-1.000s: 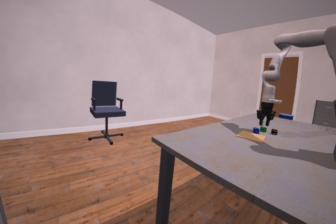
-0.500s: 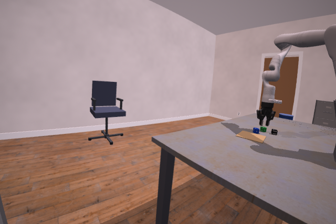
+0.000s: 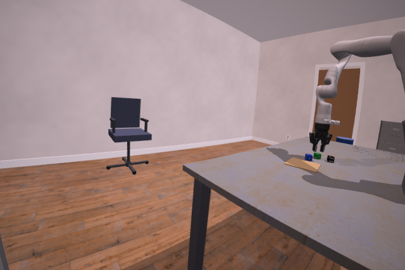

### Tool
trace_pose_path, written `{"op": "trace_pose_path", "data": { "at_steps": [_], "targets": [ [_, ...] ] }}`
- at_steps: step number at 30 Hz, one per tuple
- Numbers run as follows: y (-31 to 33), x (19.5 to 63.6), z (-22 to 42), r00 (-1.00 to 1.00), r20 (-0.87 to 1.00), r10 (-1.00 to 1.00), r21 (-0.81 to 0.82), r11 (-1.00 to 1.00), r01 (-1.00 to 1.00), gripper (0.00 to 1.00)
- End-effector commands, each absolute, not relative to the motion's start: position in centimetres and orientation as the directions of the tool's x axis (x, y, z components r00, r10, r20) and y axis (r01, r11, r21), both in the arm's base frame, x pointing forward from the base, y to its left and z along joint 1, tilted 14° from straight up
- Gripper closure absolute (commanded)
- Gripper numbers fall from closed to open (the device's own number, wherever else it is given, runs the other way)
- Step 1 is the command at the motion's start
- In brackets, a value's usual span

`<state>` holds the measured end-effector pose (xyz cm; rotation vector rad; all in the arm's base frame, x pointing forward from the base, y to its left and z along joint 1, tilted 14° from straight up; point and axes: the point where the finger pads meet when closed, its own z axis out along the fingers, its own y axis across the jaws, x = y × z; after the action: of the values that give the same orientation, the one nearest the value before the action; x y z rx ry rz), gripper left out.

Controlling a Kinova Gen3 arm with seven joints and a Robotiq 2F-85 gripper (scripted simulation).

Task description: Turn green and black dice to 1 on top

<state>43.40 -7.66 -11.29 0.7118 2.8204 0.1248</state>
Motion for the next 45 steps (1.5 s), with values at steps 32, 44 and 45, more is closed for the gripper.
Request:
{"op": "trace_pose_path", "data": {
  "at_steps": [32,44,45],
  "targets": [
    [-7.7,43.4,-11.3,-0.855,-0.201,0.477,0.138,0.878,0.457,0.54],
    [-7.7,43.8,-12.5,-0.855,-0.201,0.477,0.138,0.878,0.457,0.54],
    [-7.6,43.8,-12.7,-0.855,-0.201,0.477,0.138,0.878,0.457,0.54]
  ]
}}
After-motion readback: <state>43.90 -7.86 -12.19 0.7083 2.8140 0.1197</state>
